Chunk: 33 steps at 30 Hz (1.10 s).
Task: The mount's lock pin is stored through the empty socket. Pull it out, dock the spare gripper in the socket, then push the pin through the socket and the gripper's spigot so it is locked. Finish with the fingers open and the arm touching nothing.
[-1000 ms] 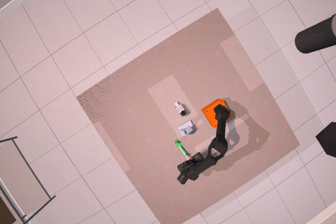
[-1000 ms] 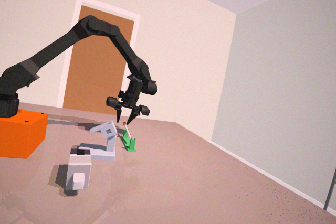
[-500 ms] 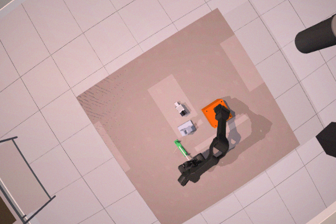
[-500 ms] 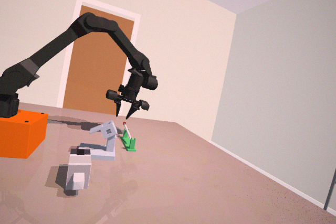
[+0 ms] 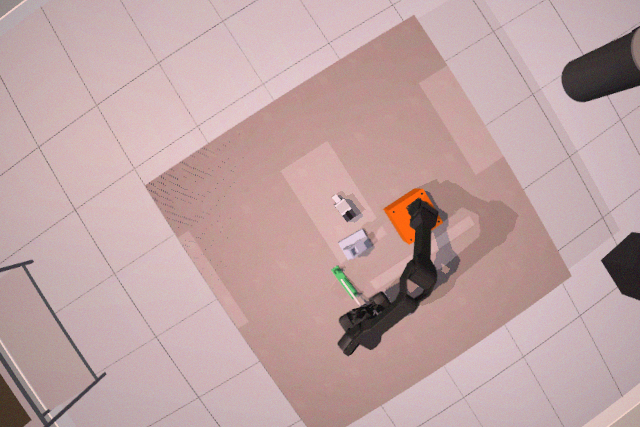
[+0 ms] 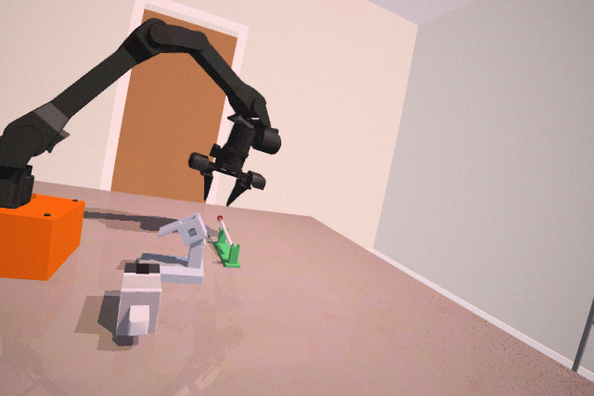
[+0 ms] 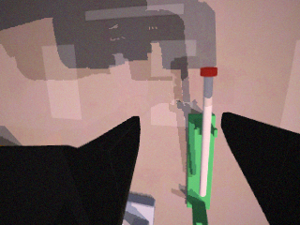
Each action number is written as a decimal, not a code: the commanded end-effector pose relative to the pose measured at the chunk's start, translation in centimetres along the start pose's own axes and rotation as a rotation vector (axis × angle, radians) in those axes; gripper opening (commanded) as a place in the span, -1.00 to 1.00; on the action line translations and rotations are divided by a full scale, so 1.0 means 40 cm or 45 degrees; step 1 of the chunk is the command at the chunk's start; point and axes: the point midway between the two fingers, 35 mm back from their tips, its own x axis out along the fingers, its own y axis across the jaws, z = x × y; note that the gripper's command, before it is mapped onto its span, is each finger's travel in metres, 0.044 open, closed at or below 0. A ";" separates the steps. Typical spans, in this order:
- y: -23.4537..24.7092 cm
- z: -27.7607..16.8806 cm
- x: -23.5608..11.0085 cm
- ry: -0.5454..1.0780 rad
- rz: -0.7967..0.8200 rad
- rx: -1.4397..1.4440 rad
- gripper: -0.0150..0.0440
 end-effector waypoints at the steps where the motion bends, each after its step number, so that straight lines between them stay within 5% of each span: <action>1: -0.023 -0.075 -0.099 0.014 -0.121 -0.020 0.19; 7: -0.028 -0.111 -0.147 0.026 -0.179 -0.036 0.12; 15: -0.052 -0.140 0.018 0.026 -0.178 -0.036 0.12; 33: -0.062 -0.149 0.074 0.026 -0.178 -0.036 0.12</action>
